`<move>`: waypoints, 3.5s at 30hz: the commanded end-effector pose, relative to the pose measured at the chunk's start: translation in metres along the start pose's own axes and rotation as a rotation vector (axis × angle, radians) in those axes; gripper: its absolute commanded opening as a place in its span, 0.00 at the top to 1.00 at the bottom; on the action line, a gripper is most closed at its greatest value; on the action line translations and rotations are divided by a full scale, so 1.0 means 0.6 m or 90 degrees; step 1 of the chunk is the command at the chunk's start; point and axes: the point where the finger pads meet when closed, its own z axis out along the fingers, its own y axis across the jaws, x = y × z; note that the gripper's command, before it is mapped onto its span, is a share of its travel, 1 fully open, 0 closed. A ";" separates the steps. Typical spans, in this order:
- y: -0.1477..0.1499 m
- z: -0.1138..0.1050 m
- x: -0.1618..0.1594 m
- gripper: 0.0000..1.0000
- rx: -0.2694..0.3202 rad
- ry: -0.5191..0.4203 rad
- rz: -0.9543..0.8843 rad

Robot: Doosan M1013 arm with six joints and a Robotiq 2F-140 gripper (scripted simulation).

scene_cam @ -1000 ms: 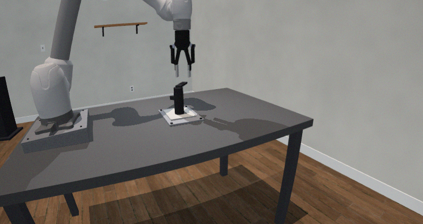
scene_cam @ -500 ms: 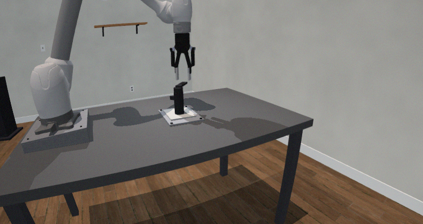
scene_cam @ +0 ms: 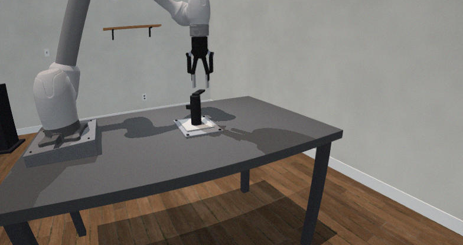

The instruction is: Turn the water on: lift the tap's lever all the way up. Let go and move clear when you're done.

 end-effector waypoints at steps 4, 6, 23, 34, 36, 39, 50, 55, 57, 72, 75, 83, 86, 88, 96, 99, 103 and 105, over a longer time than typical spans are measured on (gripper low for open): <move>0.000 0.000 0.000 0.60 0.000 0.000 0.000; 0.000 0.000 0.000 0.60 0.000 0.000 0.000; 0.000 0.000 0.000 0.60 0.000 0.000 0.000; 0.000 0.000 0.000 0.60 0.000 0.000 0.000; 0.000 0.000 0.000 0.60 0.000 0.000 0.000; 0.000 0.000 0.000 0.60 0.000 0.000 0.000; 0.000 0.011 0.000 0.60 0.000 0.000 0.000; 0.000 0.016 0.000 0.60 0.000 0.000 0.000; 0.000 0.020 0.000 0.60 0.000 0.000 0.000; 0.000 0.051 0.000 0.60 0.000 0.000 0.000; 0.000 0.058 0.000 0.60 0.000 0.000 0.000; 0.000 0.072 0.000 0.60 0.000 0.000 0.000; 0.000 0.074 0.000 0.60 0.000 0.000 0.000; 0.000 0.075 0.000 0.60 0.000 0.000 0.000; 0.000 0.078 0.000 0.60 0.000 0.000 0.000; 0.000 0.079 0.000 0.60 0.000 0.000 0.000; 0.000 0.079 0.000 0.60 0.000 0.000 0.000; 0.000 0.079 0.000 0.60 0.000 0.000 0.000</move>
